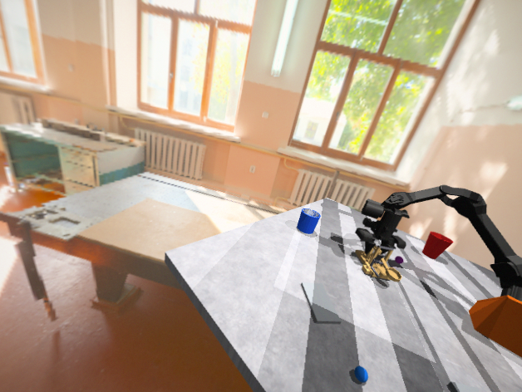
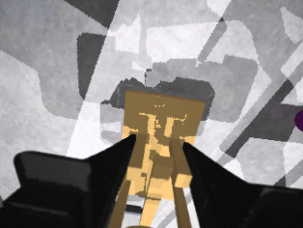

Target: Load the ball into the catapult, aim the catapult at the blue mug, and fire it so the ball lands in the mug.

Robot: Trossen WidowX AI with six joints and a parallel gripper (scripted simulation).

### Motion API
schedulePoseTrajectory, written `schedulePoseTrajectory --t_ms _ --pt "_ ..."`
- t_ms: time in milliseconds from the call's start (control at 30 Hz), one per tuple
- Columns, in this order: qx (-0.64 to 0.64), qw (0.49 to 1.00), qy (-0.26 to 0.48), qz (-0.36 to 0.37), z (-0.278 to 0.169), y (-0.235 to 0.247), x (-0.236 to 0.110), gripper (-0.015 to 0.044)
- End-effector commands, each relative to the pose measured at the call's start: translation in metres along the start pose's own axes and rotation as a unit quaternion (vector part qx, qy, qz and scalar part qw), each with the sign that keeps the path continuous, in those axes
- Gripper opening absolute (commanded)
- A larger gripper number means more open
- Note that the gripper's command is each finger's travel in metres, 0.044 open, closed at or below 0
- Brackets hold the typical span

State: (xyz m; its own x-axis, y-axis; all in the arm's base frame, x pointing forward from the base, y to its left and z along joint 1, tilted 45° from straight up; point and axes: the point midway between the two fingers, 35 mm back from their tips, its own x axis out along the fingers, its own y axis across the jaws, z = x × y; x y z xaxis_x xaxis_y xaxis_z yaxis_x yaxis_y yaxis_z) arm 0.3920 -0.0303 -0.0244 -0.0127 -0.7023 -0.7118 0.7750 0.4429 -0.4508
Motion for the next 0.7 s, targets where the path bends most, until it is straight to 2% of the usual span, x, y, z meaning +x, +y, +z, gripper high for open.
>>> schedulePoseTrajectory --t_ms 0,233,667 --pt "-0.004 1.000 -0.003 0.003 -0.0017 0.0018 0.0035 0.0000" --pt "0.000 1.000 0.000 0.000 0.0000 -0.0001 0.0033 0.0000" --pt "0.000 1.000 0.000 0.000 0.0000 -0.0001 0.0033 0.0341"
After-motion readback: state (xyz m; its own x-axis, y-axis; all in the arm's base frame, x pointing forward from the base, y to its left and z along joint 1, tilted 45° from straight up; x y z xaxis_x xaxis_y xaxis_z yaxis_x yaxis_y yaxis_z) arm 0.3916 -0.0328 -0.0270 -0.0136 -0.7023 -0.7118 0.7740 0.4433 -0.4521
